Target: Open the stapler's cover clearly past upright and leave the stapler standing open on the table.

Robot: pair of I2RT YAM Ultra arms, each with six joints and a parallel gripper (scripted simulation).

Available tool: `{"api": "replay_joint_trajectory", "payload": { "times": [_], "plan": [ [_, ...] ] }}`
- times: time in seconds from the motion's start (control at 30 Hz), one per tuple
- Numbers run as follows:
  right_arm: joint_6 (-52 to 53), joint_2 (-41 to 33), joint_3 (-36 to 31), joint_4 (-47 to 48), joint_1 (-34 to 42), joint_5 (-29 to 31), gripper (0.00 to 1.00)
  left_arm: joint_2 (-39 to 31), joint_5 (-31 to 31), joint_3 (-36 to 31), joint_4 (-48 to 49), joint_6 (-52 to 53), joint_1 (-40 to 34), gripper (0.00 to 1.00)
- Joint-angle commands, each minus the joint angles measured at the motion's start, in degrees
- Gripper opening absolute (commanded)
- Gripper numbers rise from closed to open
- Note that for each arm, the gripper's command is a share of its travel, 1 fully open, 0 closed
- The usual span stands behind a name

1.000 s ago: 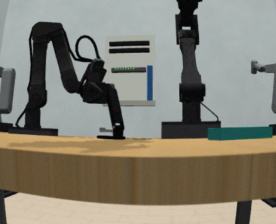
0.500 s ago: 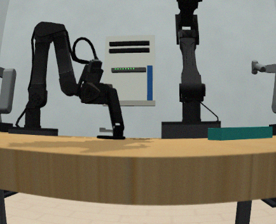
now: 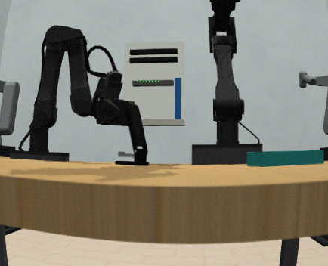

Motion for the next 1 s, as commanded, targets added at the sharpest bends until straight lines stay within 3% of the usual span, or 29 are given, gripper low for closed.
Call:
{"api": "replay_joint_trajectory", "payload": {
  "times": [0.0, 0.63, 0.97],
  "plan": [
    [-1.25, 1.50, -0.03, 2.04, -1.62, -1.79, 0.50, -0.04, 0.69, -0.66, 1.13, 0.31, 0.35, 0.57],
    [-3.76, 5.79, 3.01, 6.10, -6.93, -6.96, 0.50, -0.04, 0.69, -0.66, 1.13, 0.31, 0.35, 0.57],
    [-3.55, 6.00, 3.14, 5.46, -6.98, -6.80, 0.50, -0.04, 0.69, -0.66, 1.13, 0.31, 0.35, 0.57]
  ]
}}
